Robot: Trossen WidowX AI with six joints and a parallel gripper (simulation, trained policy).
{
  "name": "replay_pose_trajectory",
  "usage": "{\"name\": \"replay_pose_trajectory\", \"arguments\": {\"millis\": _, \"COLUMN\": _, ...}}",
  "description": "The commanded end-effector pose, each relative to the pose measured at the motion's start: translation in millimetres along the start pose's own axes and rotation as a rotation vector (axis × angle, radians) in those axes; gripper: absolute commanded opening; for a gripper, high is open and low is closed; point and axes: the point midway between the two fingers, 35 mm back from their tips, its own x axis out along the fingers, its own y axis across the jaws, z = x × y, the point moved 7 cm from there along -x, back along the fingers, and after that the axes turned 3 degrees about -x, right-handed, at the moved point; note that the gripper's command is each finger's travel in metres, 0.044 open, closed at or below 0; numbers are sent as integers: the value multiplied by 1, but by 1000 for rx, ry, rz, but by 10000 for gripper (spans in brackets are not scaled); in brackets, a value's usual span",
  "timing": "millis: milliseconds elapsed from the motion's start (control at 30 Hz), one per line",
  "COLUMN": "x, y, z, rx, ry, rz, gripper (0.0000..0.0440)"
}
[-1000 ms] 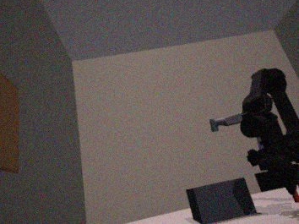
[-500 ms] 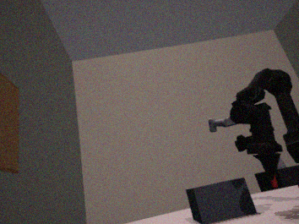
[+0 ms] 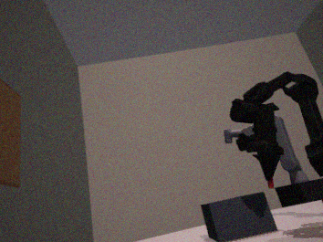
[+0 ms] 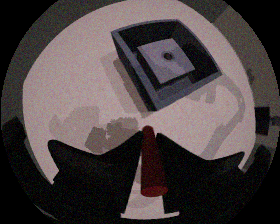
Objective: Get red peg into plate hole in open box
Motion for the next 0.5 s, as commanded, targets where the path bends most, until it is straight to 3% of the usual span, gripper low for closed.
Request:
{"name": "replay_pose_trajectory", "arguments": {"millis": 0, "x": -3, "y": -3, "z": 15, "rx": 3, "ry": -14, "rz": -7, "gripper": 0}}
{"name": "replay_pose_trajectory", "arguments": {"millis": 467, "x": 6, "y": -16, "z": 62, "rx": 85, "ry": -21, "rz": -6, "gripper": 0}}
